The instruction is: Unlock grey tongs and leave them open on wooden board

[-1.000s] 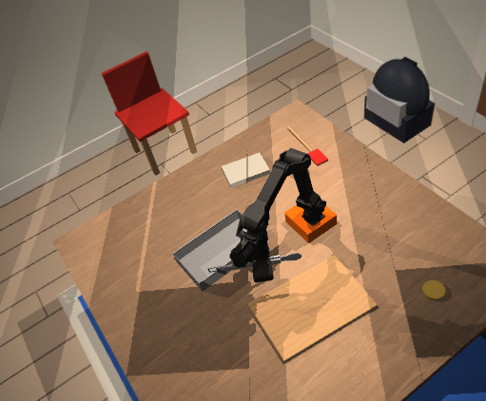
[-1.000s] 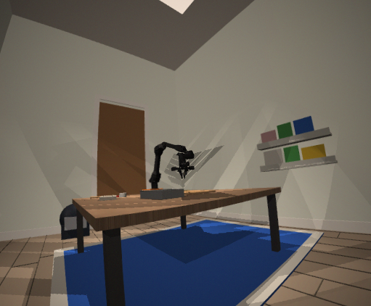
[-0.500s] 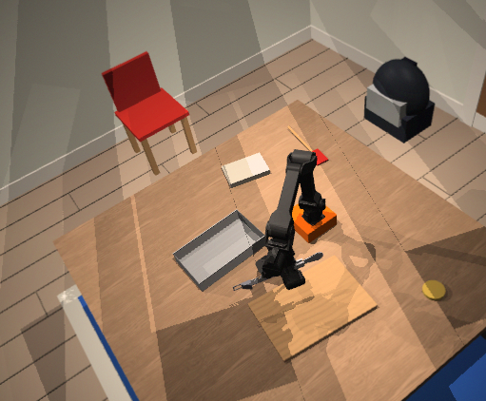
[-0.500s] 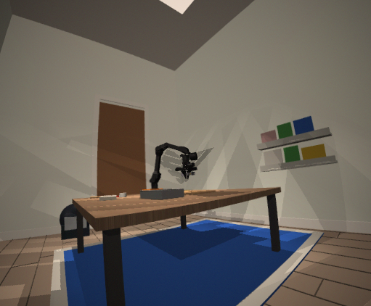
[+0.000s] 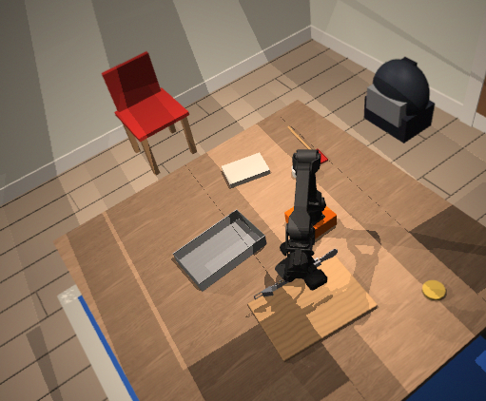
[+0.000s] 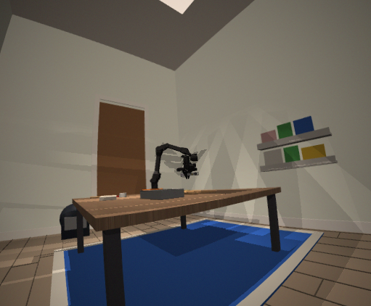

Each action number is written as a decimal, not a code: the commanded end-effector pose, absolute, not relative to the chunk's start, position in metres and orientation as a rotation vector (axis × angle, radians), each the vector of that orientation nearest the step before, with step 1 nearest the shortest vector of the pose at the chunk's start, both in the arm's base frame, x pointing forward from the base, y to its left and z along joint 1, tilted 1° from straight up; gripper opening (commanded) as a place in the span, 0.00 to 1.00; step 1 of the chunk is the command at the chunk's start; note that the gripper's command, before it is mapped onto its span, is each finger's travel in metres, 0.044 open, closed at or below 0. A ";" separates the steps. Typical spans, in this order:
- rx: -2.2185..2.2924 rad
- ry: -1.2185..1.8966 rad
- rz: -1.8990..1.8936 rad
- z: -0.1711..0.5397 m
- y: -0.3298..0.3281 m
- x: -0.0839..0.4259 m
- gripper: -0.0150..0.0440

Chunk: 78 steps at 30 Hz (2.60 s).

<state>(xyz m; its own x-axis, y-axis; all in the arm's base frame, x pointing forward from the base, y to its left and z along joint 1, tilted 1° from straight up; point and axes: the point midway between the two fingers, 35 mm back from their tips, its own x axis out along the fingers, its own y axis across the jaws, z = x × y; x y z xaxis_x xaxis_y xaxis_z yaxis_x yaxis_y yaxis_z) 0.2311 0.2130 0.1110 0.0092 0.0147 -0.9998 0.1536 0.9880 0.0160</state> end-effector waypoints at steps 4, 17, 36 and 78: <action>0.079 1.456 -0.142 0.106 0.213 0.230 0.00; -0.038 1.017 -0.207 0.104 0.213 0.225 0.00; 0.044 0.359 -0.151 0.141 0.219 0.198 0.00; 0.023 0.426 -0.164 0.136 0.218 0.203 0.00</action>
